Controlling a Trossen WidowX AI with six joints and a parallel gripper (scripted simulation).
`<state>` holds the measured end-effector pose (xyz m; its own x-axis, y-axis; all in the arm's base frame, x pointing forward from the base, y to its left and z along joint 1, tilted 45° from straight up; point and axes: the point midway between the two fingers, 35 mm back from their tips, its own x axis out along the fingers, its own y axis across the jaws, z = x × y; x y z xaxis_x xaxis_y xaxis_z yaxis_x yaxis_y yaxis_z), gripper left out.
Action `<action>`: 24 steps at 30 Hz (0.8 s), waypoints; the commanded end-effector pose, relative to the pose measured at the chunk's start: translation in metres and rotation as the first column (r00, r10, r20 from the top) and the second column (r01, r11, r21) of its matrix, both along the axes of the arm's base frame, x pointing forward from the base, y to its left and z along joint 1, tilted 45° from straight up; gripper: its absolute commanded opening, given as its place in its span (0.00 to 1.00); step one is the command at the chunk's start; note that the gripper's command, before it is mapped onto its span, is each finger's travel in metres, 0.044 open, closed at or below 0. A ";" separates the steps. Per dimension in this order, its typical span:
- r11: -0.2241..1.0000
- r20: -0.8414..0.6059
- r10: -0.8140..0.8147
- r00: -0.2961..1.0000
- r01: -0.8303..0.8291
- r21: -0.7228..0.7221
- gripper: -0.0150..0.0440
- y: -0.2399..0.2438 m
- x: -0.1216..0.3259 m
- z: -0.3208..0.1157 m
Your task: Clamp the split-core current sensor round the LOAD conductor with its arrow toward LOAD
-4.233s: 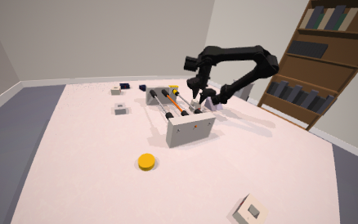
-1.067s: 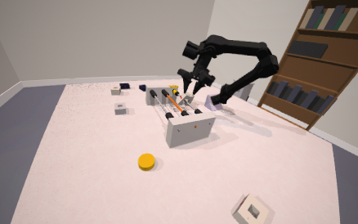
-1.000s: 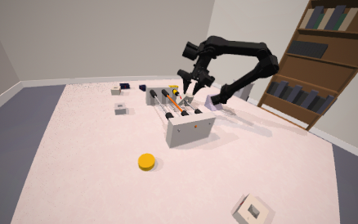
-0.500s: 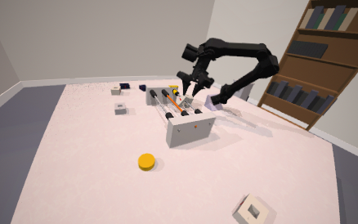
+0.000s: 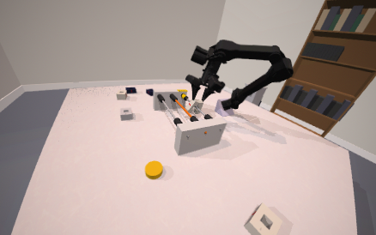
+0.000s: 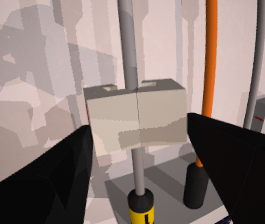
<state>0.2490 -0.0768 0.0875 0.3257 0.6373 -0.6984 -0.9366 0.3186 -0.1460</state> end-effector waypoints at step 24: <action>1.000 -0.017 0.019 1.000 -0.019 0.003 0.25 0.000 0.002 0.000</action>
<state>0.2491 -0.0766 0.0878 0.3192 0.6401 -0.6988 -0.9385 0.3161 -0.1392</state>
